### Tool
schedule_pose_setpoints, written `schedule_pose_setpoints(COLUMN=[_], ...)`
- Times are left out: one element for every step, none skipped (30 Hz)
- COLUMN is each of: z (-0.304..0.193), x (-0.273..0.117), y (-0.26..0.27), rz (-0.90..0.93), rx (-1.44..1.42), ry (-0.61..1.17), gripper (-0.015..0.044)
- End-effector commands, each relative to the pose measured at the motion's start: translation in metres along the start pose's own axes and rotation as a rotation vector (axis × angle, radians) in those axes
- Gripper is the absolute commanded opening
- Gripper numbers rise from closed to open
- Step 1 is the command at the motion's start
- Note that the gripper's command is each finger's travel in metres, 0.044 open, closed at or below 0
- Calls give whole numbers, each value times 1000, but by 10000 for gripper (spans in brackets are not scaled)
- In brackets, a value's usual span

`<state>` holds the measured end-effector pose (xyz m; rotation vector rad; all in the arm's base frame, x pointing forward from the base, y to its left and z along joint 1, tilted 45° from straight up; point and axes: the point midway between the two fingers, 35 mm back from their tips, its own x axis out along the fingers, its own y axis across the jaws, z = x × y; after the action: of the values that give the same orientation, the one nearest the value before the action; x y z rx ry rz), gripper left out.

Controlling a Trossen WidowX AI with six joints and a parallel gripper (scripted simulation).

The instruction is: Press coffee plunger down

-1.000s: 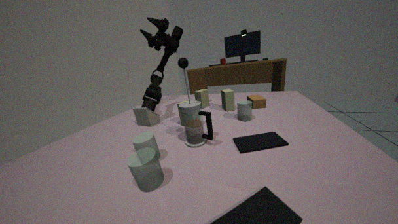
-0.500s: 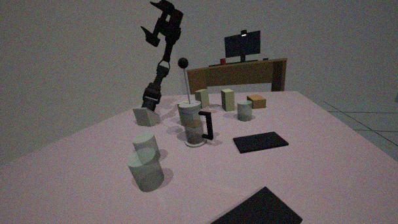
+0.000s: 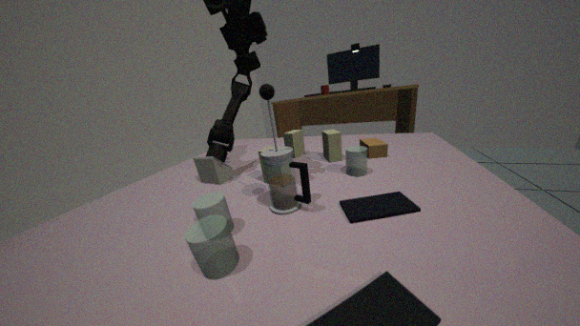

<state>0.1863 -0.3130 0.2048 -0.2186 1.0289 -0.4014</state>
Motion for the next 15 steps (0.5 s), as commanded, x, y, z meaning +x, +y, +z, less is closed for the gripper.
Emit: schedule_pose_setpoints(z=[5,6,6,6,5,4,3,1,-1,-3,-6,-8,-10,-11,-10], x=[52,52,51,52,53,55,57,60,62,65,68,70,72,73,73], y=[26,27,27,29,31,35,40,46,53,61,69,76,81,82,81], rz=[578,622,637,637,637,636,636,636,636,636,636,636,636,636,636], rx=[884,932,949,949,949,948,948,948,949,949,949,949,949,949,949], ry=[-240,-251,-255,-255,-255,-255,-254,-254,-254,-254,-254,-255,-255,-255,-255], gripper=[440,440,440,440,440,440,440,440,440,440,440,440,440,440,440])
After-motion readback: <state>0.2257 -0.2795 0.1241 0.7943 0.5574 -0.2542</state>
